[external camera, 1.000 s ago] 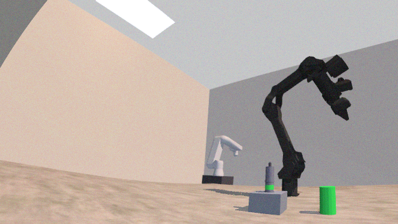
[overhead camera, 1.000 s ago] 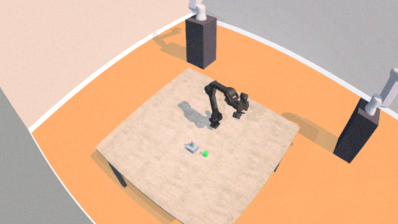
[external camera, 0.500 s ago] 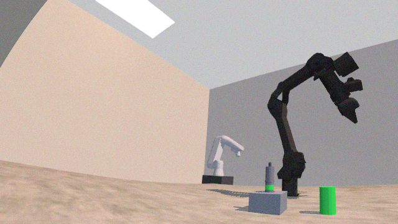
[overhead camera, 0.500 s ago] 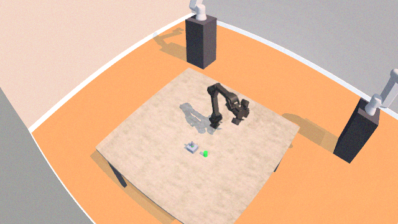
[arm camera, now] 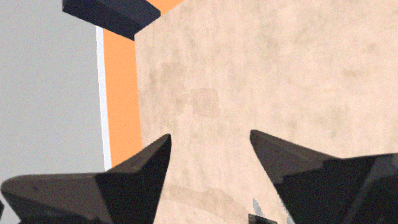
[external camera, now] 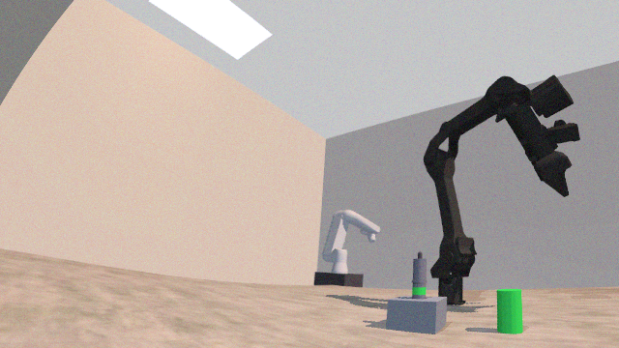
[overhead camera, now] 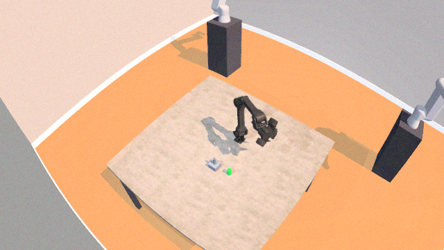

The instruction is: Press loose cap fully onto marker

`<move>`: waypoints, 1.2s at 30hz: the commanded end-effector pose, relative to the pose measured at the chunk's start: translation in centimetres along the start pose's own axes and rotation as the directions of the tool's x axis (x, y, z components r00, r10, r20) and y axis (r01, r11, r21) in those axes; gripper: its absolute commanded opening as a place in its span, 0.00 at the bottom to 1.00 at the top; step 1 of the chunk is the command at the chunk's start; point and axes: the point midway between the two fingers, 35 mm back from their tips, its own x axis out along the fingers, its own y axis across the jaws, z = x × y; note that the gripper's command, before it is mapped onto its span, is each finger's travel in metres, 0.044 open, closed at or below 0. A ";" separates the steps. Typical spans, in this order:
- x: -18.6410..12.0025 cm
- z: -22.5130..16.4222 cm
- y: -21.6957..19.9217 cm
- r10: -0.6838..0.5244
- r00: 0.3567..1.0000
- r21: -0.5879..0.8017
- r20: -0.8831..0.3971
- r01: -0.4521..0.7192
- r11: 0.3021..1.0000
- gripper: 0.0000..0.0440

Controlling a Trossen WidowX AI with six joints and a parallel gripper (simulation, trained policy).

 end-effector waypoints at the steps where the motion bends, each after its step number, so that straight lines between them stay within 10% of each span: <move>1: 0.0 0.3 -1.2 -0.022 1.000 0.007 -0.004 0.023 1.000 0.74; 36: -1.8 1.4 -12.9 -0.200 0.979 0.127 -0.043 0.204 0.971 0.74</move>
